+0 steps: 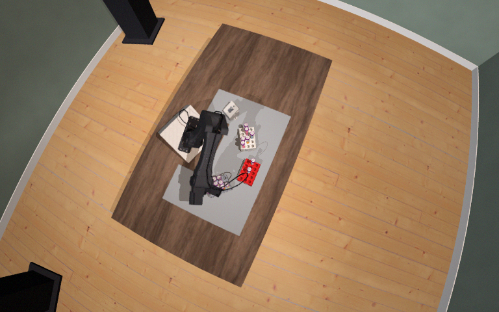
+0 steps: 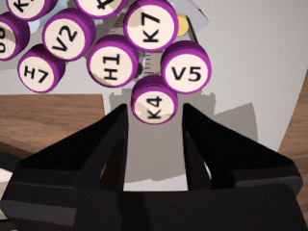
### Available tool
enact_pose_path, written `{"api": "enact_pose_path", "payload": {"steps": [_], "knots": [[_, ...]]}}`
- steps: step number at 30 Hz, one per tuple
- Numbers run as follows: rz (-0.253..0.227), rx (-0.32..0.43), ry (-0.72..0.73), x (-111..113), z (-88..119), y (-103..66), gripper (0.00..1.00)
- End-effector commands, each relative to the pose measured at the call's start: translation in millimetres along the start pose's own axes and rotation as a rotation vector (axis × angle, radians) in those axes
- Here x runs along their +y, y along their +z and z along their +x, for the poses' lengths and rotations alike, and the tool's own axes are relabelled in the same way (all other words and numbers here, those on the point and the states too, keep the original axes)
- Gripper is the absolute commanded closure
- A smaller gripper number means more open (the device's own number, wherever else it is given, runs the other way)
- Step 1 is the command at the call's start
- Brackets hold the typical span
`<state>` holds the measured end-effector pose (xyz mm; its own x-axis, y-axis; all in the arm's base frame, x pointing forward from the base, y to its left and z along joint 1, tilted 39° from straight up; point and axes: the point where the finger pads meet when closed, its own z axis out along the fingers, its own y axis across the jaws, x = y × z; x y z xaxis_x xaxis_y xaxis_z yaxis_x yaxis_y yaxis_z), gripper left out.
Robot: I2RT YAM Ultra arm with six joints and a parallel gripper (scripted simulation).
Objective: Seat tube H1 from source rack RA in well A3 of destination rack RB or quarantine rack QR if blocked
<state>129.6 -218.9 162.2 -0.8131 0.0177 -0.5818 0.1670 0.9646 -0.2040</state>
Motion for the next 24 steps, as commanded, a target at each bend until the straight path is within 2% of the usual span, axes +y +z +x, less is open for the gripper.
{"api": "enact_pose_path", "payload": {"steps": [1,5,8,14,15,17,18,24], "knots": [[0.044,-0.021,-0.020,-4.1,-8.8,-8.0,0.70],[0.028,-0.011,-0.003,0.9,-2.0,-1.7,0.70],[0.043,-0.023,-0.023,-3.7,-9.8,-5.4,0.70],[0.025,-0.013,-0.007,1.7,-3.2,1.3,0.70],[0.056,-0.024,-0.020,-7.8,-11.6,-8.1,0.70],[0.054,-0.026,-0.018,-7.5,-11.8,-8.5,0.70],[0.052,-0.025,-0.016,-7.2,-11.3,-8.5,1.00],[0.052,-0.026,-0.016,-7.2,-11.5,-8.5,1.00]]}}
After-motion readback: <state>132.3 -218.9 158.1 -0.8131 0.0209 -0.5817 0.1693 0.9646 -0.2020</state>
